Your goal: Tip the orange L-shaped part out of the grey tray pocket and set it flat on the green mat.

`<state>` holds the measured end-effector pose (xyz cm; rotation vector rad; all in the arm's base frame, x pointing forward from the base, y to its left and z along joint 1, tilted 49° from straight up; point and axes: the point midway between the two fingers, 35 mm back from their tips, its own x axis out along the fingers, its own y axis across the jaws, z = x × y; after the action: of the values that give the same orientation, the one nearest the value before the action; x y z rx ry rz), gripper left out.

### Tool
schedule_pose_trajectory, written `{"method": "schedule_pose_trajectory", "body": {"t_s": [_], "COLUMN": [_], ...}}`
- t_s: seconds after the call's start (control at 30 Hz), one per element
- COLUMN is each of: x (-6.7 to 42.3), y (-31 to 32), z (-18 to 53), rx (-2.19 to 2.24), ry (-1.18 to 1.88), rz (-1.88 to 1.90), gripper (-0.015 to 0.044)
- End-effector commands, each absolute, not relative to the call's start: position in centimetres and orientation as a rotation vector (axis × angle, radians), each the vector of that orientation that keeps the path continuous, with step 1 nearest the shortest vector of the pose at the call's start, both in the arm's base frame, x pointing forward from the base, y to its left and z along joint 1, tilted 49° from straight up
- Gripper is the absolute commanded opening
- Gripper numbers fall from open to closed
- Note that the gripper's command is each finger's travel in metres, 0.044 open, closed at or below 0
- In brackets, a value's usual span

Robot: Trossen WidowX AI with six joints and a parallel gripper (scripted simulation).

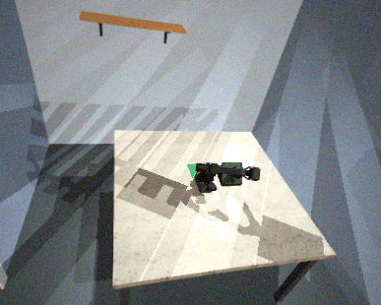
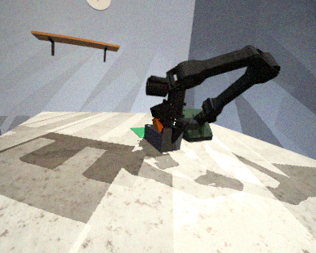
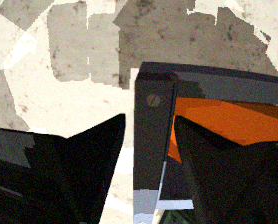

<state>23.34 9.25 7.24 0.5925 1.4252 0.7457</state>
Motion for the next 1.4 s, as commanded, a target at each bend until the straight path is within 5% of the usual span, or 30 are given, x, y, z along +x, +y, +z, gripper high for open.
{"method": "schedule_pose_trajectory", "body": {"t_s": [0.0, 0.3, 0.6, 1.37], "x": [23.3, 23.3, 23.4, 23.4], "y": [9.2, 8.5, 1.0, 1.1], "z": [7.7, 9.1, 14.0, 14.0], "rx": [0.591, 0.591, 0.591, 0.594], "ry": [1.426, 1.429, 1.432, 1.419], "rz": [0.745, 0.738, 0.738, 0.727], "gripper": [0.0180, 0.0180, 0.0180, 0.0180]}}
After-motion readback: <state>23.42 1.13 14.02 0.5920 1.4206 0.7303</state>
